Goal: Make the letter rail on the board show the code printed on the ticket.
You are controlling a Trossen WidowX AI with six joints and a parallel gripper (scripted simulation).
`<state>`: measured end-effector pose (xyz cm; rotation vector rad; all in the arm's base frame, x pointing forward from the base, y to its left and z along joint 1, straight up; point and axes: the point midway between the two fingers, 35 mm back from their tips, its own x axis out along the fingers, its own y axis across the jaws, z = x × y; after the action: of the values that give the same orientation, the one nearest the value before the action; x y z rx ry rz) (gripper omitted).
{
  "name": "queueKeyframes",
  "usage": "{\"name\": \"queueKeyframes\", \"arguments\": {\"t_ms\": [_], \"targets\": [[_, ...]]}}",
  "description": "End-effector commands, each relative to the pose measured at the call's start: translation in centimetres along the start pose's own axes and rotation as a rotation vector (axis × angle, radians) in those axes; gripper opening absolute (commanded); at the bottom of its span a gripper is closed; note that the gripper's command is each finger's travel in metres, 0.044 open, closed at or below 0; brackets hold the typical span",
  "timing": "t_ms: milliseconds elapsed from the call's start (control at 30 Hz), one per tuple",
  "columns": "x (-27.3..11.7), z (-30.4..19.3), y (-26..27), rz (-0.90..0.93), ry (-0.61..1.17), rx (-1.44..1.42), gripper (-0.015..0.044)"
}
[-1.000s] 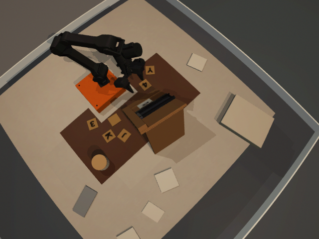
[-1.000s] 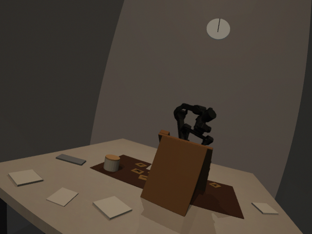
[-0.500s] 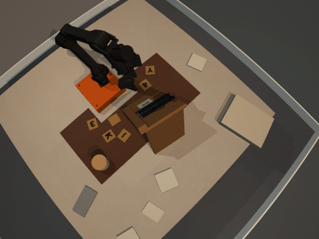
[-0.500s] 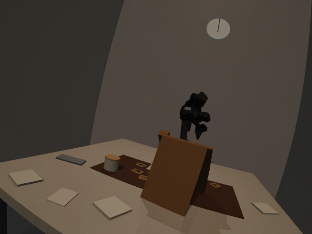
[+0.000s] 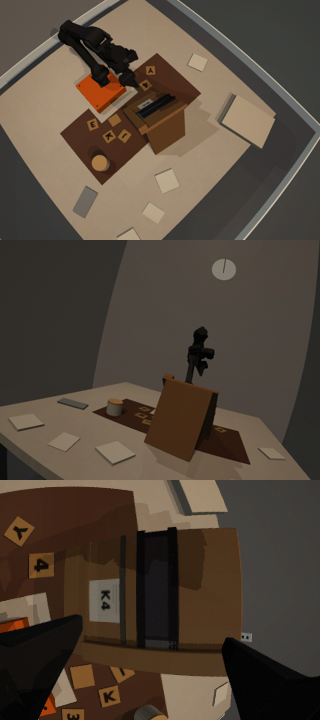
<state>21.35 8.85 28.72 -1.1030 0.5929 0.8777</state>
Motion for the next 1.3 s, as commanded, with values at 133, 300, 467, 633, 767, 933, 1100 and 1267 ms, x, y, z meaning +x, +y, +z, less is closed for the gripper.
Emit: {"name": "queueKeyframes", "arguments": {"t_ms": [133, 300, 467, 633, 767, 933, 1100, 1267], "targets": [[-0.1, 0.2, 0.0, 0.001, -0.006, -0.008, 0.0440], [-0.2, 2.8, 0.7, 0.003, -0.007, -0.006, 0.0440], [-0.3, 3.2, 0.9, 0.002, -0.008, -0.006, 0.0440], [-0.3, 3.2, 0.9, 0.002, -0.008, -0.006, 0.0440], [1.8, 3.7, 1.6, 0.053, 0.008, 0.110, 0.0361], [8.7, 4.9, 5.3, 0.198, 0.124, 0.498, 0.0340], [12.9, 5.1, 9.1, 0.260, 0.254, 0.759, 0.0340], [15.8, 4.7, 12.6, 0.275, 0.382, 0.964, 0.0340]]}}
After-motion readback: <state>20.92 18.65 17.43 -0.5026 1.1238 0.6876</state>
